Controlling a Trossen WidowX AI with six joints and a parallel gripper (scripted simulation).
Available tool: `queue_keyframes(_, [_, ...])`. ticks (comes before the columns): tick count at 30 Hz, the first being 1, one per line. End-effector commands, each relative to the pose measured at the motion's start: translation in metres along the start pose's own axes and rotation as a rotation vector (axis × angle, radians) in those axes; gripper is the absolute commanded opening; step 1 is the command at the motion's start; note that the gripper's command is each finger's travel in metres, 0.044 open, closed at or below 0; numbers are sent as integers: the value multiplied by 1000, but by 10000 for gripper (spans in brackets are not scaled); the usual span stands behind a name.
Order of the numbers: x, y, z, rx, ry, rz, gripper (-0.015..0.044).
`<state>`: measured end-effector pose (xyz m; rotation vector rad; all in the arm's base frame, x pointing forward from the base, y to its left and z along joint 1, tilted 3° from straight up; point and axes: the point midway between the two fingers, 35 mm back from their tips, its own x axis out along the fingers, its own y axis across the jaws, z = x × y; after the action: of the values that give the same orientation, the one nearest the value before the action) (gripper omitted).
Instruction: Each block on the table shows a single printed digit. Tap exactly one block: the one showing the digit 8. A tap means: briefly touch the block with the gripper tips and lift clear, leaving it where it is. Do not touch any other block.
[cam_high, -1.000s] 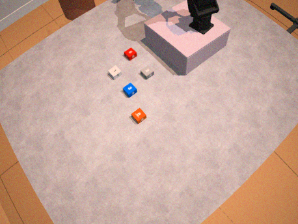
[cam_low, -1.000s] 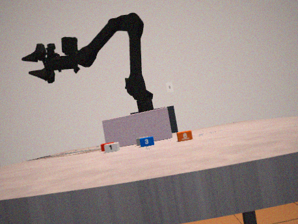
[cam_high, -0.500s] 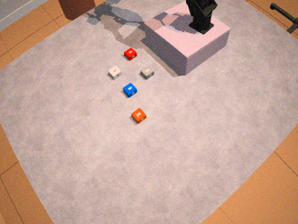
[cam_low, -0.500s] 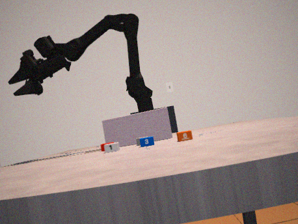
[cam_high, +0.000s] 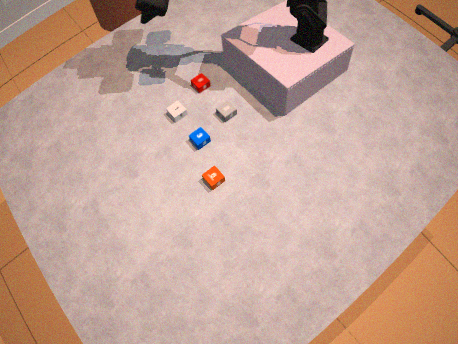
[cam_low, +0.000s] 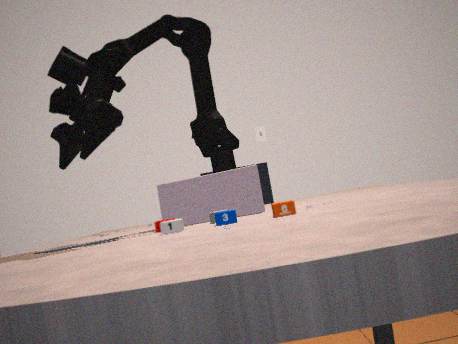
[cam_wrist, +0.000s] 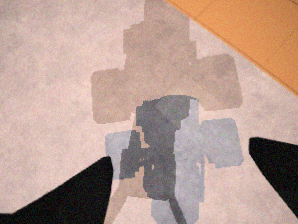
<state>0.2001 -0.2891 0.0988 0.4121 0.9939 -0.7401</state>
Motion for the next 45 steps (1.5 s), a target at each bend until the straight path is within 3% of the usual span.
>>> queue_keyframes(1, [0,45,-29,-224,177,52,400])
queue_keyframes(10, [-22,103,-92,-656,494,138,400])
queue_keyframes(37, [-23,103,-94,-665,500,140,400])
queue_keyframes(42, [38,102,-125,-665,501,140,269])
queue_keyframes(45, [48,101,-133,-665,501,140,190])
